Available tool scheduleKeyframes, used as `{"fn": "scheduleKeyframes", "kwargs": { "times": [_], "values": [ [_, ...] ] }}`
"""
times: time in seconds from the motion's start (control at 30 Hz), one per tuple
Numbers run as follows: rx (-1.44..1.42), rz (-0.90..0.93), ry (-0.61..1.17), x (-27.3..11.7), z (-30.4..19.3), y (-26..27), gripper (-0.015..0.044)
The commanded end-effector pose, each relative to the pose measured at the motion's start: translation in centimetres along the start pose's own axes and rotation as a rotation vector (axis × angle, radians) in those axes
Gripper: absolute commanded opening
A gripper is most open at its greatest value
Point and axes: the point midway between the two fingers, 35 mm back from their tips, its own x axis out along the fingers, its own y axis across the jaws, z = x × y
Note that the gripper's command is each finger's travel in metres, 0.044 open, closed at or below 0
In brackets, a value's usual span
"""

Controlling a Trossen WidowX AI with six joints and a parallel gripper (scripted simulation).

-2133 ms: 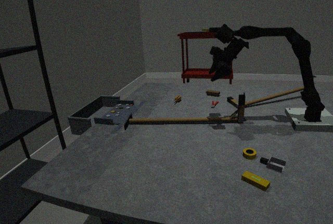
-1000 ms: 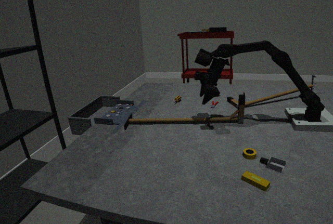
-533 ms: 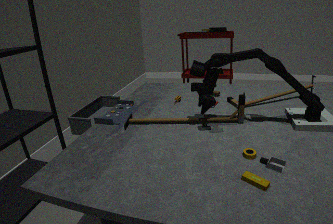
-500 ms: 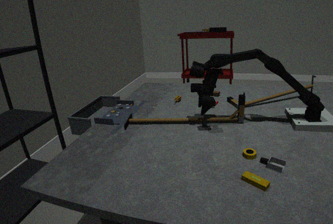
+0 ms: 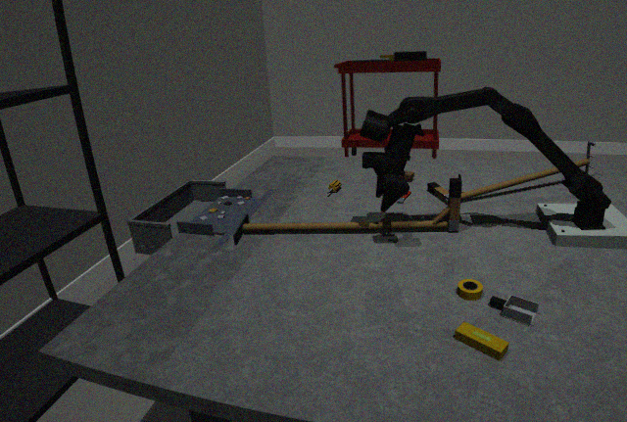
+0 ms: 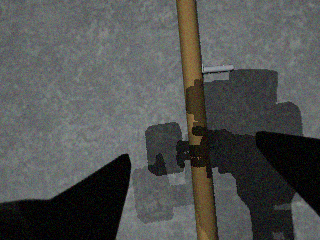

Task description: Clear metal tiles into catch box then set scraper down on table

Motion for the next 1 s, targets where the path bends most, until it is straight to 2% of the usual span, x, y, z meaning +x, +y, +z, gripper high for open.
{"fn": "scheduleKeyframes", "kwargs": {
  "times": [0.0,0.97],
  "values": [
    [-0.001,0.006,-0.009,-1.0,-0.4,-0.1,0.044],
    [0.029,-0.001,-0.106,-8.2,-4.1,-1.0,0.044]
  ]
}}
